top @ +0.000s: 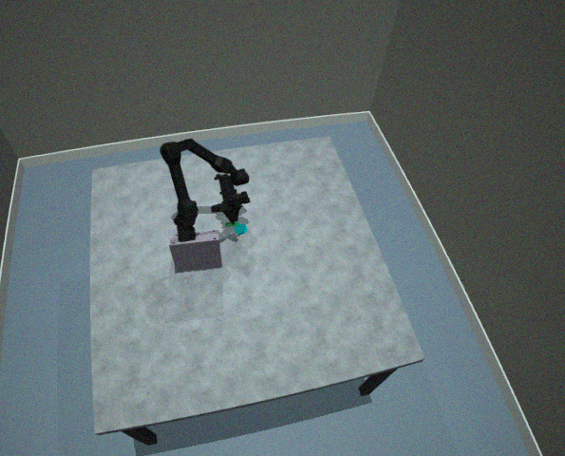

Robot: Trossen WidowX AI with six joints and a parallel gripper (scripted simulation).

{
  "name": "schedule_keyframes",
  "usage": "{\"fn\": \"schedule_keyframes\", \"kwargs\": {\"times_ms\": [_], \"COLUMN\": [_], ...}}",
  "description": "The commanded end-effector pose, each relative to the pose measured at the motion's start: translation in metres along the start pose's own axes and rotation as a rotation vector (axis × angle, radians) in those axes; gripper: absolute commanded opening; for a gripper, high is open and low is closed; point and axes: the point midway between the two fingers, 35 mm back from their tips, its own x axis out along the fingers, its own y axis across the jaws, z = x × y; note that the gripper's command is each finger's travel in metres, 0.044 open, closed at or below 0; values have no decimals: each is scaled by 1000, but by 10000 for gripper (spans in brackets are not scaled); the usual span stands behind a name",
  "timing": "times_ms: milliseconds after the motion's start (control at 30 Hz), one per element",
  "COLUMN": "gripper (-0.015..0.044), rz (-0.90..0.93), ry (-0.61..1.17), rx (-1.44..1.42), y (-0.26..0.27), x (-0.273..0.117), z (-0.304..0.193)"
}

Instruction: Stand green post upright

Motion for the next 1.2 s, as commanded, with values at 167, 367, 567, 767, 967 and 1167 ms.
{"fn": "schedule_keyframes", "kwargs": {"times_ms": [167, 367, 567, 767, 967, 1167], "gripper": [23, 23, 23, 23, 23, 23], "rz": [5, 7, 10, 15, 21, 30], "ry": [-54, -88, -122, -156, -190, -223], "rx": [19, 28, 37, 47, 57, 67], "y": [0, 0, 0, 1, 1, 1], "x": [-1, -2, -3, -4, -5, -6], "z": [1, 2, 2, 2, 3, 3]}}
